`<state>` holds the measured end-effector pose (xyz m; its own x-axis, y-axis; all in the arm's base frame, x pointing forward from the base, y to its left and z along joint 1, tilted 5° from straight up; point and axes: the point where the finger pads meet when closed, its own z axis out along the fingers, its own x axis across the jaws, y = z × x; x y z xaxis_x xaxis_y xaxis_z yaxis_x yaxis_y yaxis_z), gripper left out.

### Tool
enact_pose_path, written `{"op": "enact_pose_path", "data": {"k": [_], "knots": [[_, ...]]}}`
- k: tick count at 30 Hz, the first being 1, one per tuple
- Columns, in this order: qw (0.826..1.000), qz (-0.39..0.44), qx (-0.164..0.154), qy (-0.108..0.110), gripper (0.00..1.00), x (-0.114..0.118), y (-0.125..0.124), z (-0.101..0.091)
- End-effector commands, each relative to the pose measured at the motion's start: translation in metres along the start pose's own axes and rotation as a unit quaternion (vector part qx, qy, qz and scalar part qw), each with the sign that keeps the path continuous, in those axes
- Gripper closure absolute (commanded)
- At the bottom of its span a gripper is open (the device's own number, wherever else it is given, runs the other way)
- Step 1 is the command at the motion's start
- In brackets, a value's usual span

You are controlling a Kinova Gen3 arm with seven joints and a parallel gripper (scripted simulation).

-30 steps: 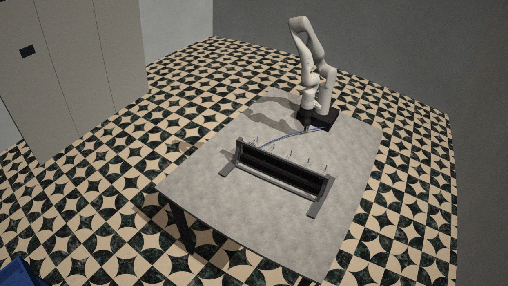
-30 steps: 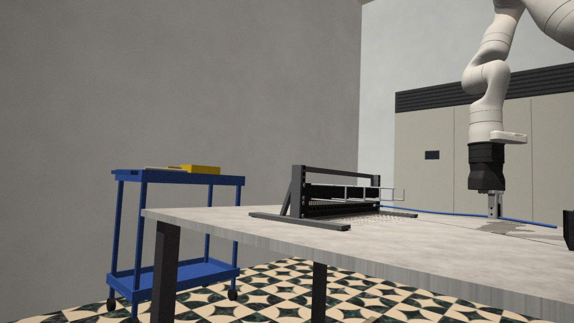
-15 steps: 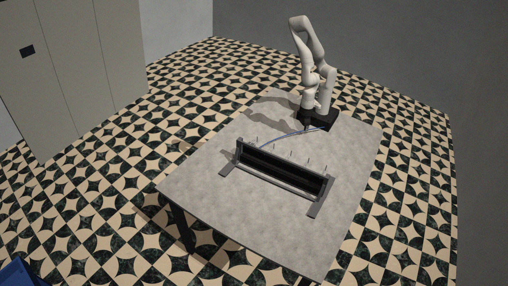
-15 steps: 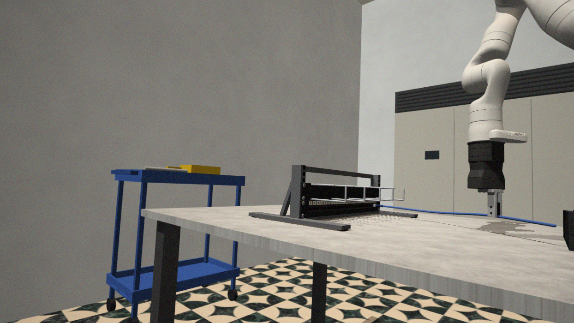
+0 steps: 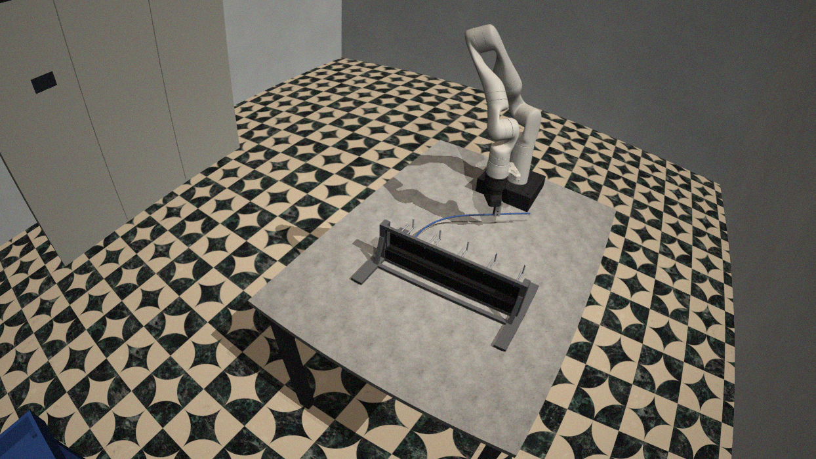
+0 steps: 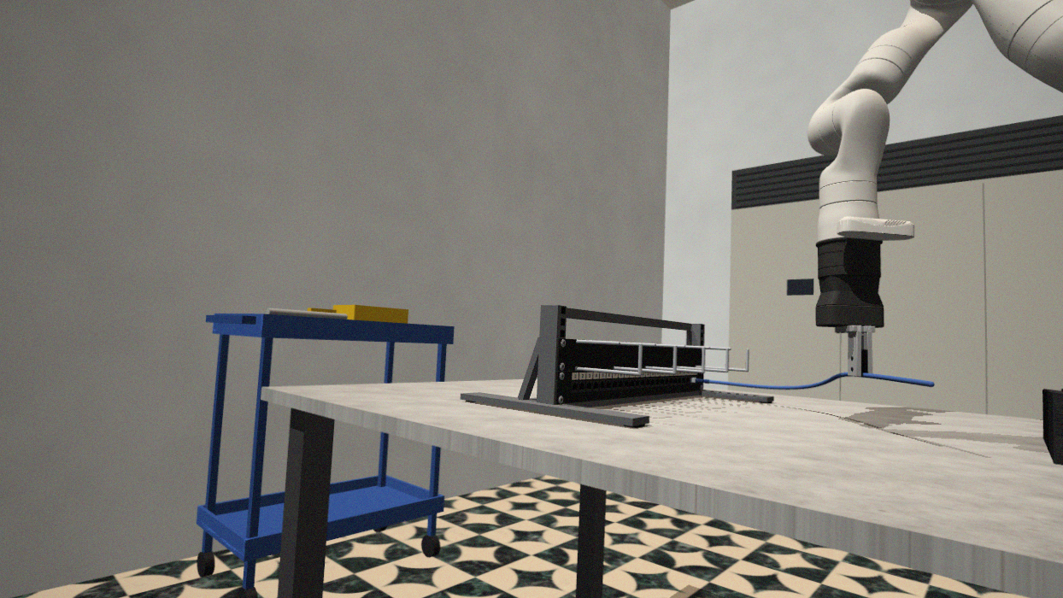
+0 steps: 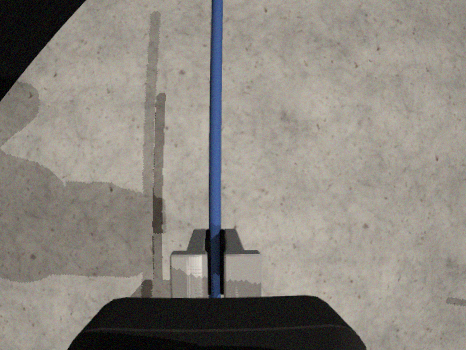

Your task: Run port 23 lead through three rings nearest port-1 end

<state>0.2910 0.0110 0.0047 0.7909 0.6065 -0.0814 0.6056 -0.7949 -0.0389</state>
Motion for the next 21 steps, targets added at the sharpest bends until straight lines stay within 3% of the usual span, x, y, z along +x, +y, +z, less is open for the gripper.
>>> {"op": "enact_pose_path", "data": {"k": [1,15,17,21], "knots": [[1.0,0.014,-0.004,0.005,1.0,0.021,0.004,-0.007],[0.978,0.209,-0.004,0.005,1.0,0.171,0.026,-0.064],[0.978,0.209,-0.004,0.005,1.0,0.171,0.026,-0.064],[0.966,0.258,-0.005,0.005,1.0,0.21,0.032,-0.079]]}}
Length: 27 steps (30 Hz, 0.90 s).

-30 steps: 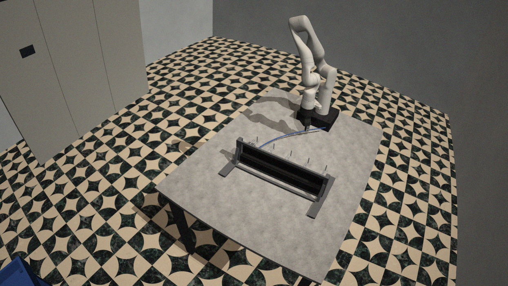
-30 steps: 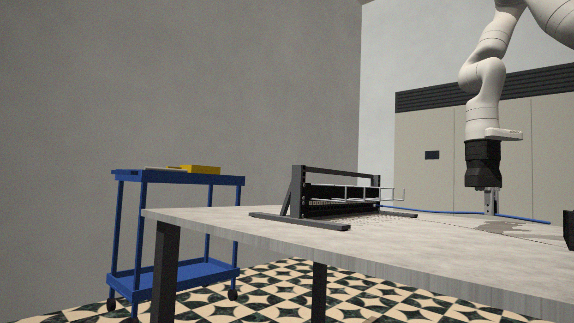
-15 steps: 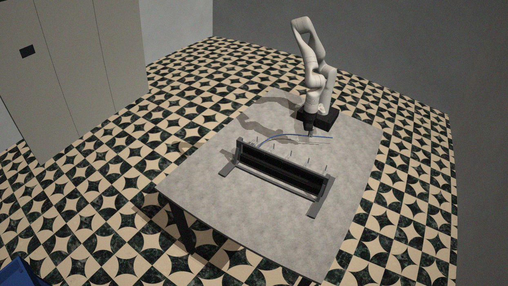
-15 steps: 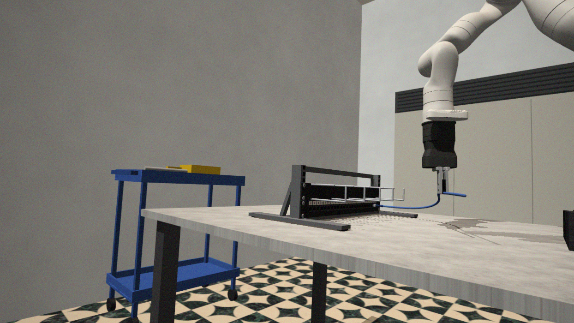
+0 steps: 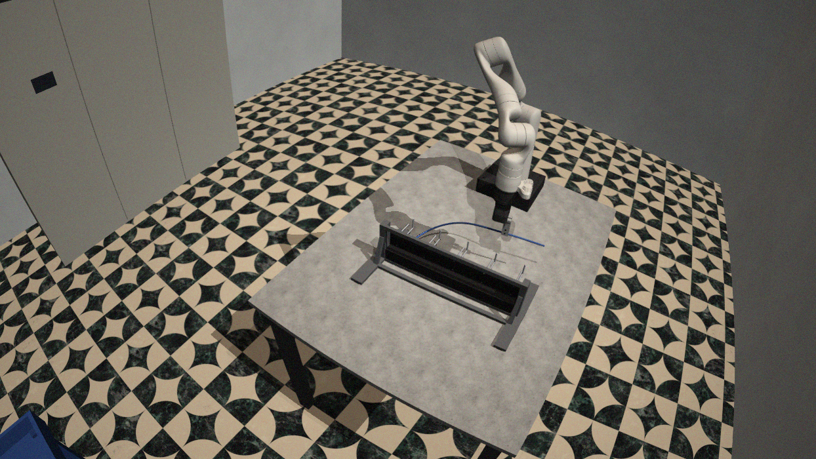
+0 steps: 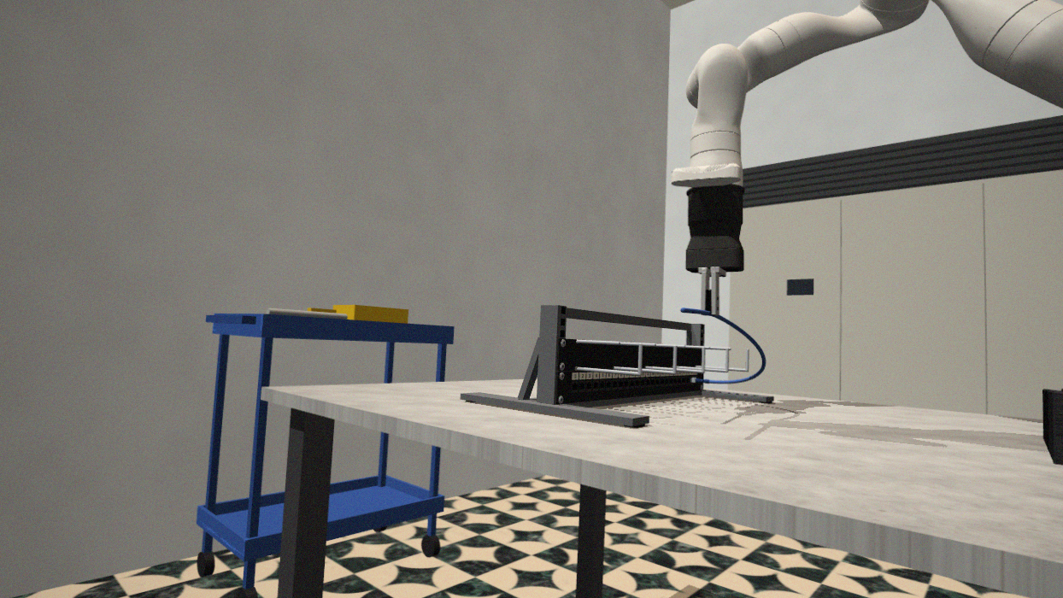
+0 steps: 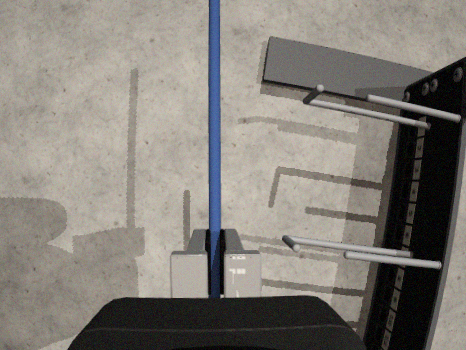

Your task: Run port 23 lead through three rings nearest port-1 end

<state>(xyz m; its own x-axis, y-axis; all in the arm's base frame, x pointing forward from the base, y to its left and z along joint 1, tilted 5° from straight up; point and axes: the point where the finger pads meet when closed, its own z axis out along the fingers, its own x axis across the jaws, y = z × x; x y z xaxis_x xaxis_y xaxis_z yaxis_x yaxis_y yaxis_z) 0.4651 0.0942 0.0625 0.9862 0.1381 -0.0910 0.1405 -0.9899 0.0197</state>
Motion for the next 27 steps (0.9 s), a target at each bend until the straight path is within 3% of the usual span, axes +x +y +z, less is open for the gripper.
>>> {"op": "enact_pose_path", "data": {"k": [1,10,27], "knots": [[1.0,0.016,0.004,0.006,1.0,0.028,-0.021,-0.008],[0.997,0.073,0.004,0.006,1.0,0.069,-0.037,-0.025],[0.997,0.08,0.004,0.006,1.0,0.074,-0.039,-0.027]]}}
